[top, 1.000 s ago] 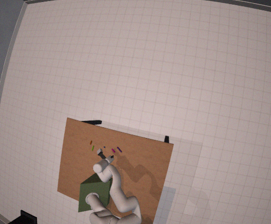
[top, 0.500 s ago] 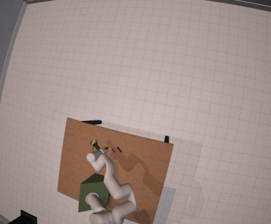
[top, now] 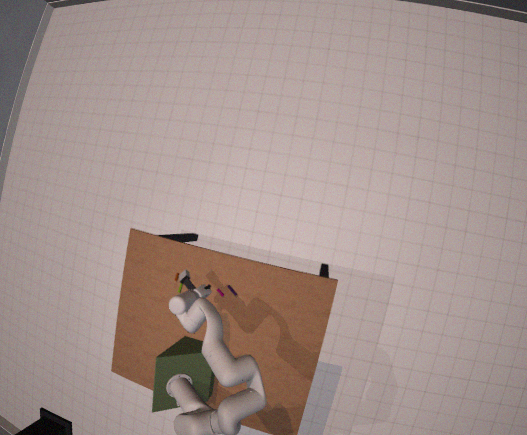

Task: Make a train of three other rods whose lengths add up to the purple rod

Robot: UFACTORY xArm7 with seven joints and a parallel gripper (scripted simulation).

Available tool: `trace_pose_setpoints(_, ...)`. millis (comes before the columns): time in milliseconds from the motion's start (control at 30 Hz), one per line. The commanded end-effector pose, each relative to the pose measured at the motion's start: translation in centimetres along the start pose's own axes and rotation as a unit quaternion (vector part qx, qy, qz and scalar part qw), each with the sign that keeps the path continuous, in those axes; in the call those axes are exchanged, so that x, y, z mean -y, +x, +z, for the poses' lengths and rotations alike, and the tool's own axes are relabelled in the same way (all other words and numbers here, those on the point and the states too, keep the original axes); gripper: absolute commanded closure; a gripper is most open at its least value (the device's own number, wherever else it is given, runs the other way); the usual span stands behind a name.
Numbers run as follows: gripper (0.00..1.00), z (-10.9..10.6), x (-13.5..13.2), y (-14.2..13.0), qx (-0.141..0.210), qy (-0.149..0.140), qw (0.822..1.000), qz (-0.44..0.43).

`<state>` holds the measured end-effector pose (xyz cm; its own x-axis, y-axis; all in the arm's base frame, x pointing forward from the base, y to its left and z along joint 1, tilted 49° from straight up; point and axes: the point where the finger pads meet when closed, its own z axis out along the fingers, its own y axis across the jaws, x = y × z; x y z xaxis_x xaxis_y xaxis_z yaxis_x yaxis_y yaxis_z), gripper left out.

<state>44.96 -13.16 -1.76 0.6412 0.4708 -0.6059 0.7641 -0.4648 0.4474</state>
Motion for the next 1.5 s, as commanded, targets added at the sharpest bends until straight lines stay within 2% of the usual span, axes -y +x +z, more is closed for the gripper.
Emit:
trace_pose_setpoints(0, 0.96, 0.3, -0.1, 0.2, -0.002, -0.001, 1.000, 0.000)
trace_pose_setpoints(433, 0.96, 5.7, -0.2, 0.3, -0.002, -0.001, 1.000, 0.000)
trace_pose_setpoints(500, 0.96, 5.7, -0.2, 0.3, -0.002, -0.001, 1.000, 0.000)
trace_pose_setpoints(733, 0.96, 7.7, -0.3, 0.4, -0.002, -0.001, 1.000, 0.000)
trace_pose_setpoints(1467, 0.96, 8.2, -0.3, 0.4, -0.002, -0.001, 1.000, 0.000)
